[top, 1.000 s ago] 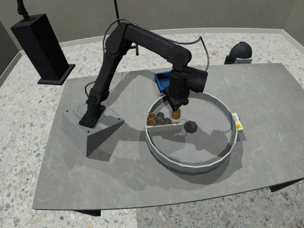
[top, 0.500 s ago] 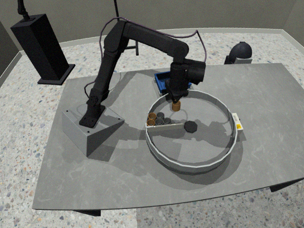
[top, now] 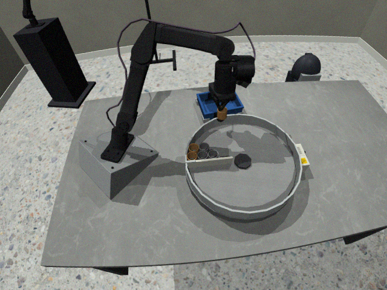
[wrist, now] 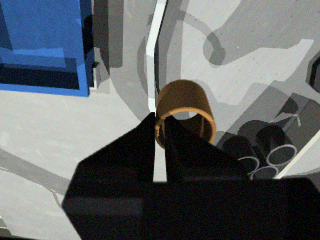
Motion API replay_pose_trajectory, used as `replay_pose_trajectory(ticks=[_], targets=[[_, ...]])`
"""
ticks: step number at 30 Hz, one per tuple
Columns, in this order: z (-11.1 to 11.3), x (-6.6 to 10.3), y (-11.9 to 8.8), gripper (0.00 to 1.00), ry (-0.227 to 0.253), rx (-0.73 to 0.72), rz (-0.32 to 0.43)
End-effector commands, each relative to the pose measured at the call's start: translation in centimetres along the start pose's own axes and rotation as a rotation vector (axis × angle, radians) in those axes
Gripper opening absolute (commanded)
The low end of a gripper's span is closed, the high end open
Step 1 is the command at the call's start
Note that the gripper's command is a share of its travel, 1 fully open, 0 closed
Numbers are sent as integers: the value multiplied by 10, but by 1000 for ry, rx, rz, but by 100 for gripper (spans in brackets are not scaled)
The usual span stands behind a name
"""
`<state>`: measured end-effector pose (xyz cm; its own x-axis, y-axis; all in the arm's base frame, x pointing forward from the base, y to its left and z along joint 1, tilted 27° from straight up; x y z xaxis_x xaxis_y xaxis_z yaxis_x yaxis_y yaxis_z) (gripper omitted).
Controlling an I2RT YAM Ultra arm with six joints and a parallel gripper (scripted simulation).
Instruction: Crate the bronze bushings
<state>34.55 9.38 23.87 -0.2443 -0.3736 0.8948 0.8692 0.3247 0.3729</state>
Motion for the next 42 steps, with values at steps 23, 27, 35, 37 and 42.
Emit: replay_pose_trajectory(ticks=[23, 27, 35, 37, 42], targets=[[152, 13, 58, 0, -24, -47, -27], [159, 13, 61, 0, -24, -48, -28], [165, 14, 63, 0, -22, -46, -32], [164, 20, 64, 0, -22, -52, -49], [162, 18, 65, 0, -24, -53, -45]])
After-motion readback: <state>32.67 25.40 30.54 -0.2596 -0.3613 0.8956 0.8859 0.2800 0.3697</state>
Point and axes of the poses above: the point where the finger pads meet when closed, its own x axis back along the fingers, its own z axis across the jaws, y = z × x, the point moved 1 cm from there along x, back along the fingers, and after that the axes turned 3 degrees about -x, right-handed, at the moved point
